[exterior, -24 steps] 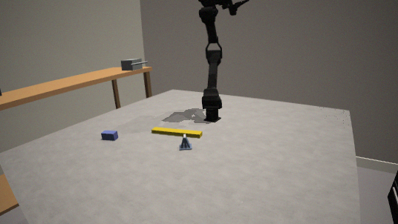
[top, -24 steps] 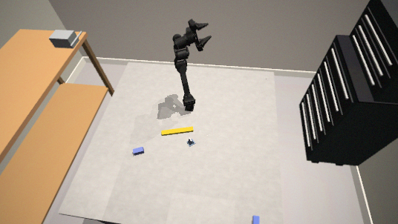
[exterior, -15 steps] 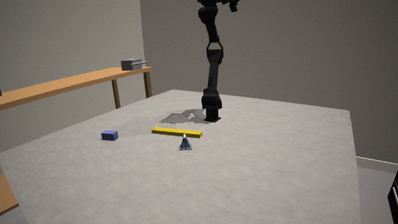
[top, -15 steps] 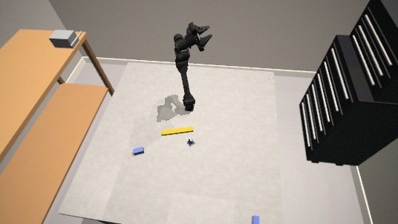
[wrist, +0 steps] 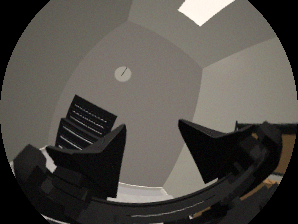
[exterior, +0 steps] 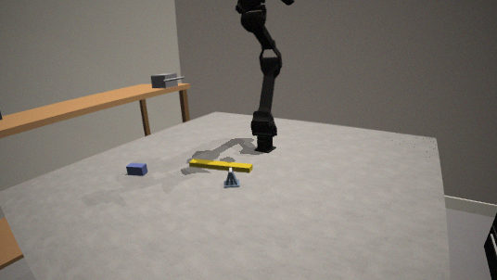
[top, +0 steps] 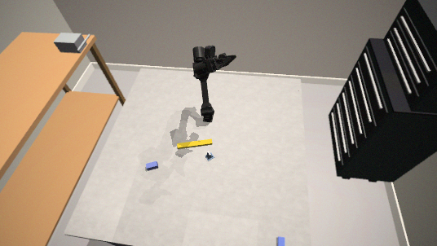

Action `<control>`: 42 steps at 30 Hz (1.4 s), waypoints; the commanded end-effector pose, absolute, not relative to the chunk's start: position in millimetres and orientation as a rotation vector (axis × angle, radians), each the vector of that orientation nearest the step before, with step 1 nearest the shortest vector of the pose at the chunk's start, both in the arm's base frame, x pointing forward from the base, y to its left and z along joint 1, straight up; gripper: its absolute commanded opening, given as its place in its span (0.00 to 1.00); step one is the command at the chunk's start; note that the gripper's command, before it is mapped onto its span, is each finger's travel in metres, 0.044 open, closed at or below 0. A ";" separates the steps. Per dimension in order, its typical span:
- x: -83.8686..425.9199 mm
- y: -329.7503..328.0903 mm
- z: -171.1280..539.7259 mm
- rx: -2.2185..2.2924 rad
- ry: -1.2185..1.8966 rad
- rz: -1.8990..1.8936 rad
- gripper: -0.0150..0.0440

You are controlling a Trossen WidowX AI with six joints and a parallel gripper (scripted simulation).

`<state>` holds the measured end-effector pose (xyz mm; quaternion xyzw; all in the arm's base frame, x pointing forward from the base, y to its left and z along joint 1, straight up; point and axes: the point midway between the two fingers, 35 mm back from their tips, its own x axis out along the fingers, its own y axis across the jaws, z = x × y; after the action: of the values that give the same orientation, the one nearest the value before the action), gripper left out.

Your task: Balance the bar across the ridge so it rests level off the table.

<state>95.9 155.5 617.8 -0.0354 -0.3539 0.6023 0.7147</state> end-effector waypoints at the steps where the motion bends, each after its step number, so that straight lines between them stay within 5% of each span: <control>1: 140.5 155.4 605.4 0.045 -0.626 1.266 0.79; 22: 339.0 86.7 446.6 0.663 0.175 0.615 0.79; 42: 356.9 -16.4 245.1 0.988 0.753 -0.184 0.79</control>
<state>365.0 -3.4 272.1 0.4523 0.3190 -0.0321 0.8322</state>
